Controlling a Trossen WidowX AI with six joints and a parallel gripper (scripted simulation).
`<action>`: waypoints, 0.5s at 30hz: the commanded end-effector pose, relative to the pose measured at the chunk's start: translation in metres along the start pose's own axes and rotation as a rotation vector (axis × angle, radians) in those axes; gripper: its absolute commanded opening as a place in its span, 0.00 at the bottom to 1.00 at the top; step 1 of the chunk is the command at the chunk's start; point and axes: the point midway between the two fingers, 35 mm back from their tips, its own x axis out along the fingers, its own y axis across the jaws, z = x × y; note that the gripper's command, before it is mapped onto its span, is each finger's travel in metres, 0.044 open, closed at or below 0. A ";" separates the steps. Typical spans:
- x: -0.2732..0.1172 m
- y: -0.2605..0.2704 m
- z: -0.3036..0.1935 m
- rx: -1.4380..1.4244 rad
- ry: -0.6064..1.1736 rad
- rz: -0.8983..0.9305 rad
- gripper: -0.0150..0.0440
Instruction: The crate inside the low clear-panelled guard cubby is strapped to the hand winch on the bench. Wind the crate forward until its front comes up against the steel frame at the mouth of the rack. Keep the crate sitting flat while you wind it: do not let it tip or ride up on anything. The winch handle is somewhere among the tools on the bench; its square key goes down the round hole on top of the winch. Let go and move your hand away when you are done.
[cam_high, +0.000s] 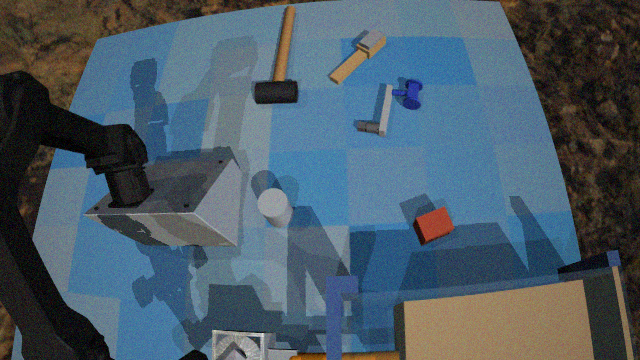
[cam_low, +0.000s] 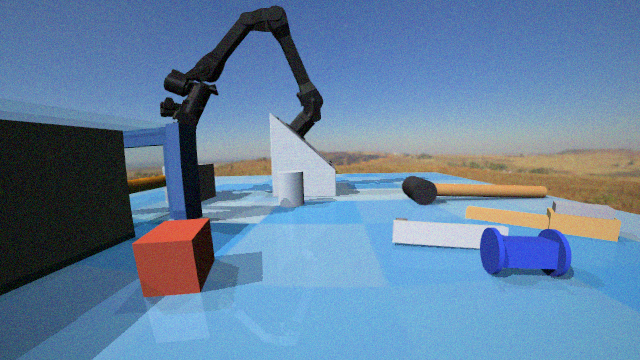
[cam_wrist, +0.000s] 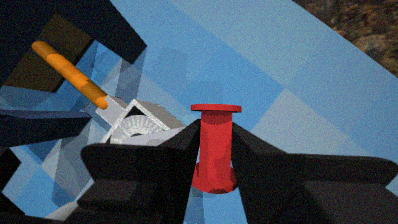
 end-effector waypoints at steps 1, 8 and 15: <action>0.000 0.000 0.001 -0.001 -0.002 0.001 0.25; 0.003 0.000 0.000 0.005 -0.005 0.004 0.25; 0.003 0.001 0.001 0.005 -0.005 0.004 0.25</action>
